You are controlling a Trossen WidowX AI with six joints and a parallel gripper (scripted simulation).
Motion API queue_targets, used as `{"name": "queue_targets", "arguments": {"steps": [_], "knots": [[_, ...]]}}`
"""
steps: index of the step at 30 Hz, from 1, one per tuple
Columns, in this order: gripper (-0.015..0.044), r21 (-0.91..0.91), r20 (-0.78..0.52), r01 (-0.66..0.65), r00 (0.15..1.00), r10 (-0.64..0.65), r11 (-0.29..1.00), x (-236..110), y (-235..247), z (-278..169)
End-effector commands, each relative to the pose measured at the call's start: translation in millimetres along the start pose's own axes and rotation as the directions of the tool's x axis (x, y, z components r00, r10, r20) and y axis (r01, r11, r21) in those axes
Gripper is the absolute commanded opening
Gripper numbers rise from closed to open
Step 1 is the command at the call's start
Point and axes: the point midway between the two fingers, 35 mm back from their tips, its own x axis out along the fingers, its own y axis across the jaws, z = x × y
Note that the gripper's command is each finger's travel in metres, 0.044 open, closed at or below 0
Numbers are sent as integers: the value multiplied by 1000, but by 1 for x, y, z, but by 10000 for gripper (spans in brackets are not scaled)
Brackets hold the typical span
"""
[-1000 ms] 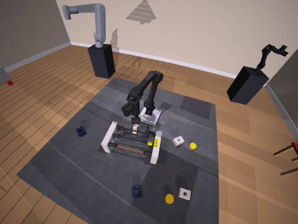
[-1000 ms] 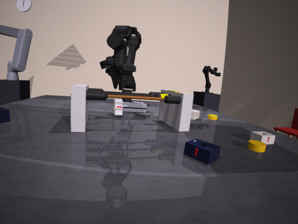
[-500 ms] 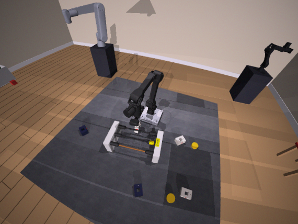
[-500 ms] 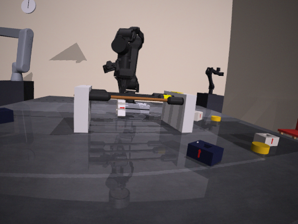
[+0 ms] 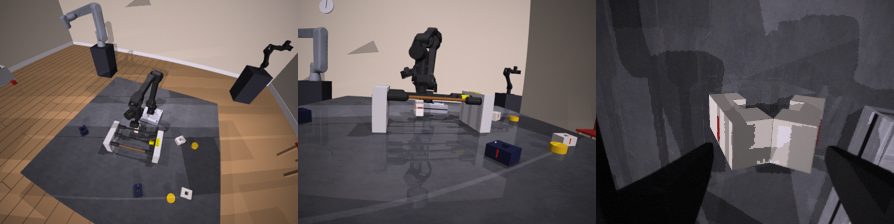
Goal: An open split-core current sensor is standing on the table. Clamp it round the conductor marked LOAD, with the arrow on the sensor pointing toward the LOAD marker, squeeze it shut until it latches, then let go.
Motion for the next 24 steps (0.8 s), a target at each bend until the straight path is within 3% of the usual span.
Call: {"name": "queue_targets", "arguments": {"steps": [1,9,24], "knots": [[320,4,2,4,1000,-4,1000,8,-1,0],[320,4,1,3,1000,-3,1000,19,-2,-1],[220,0,-1,1,1000,-1,1000,14,-1,0]]}}
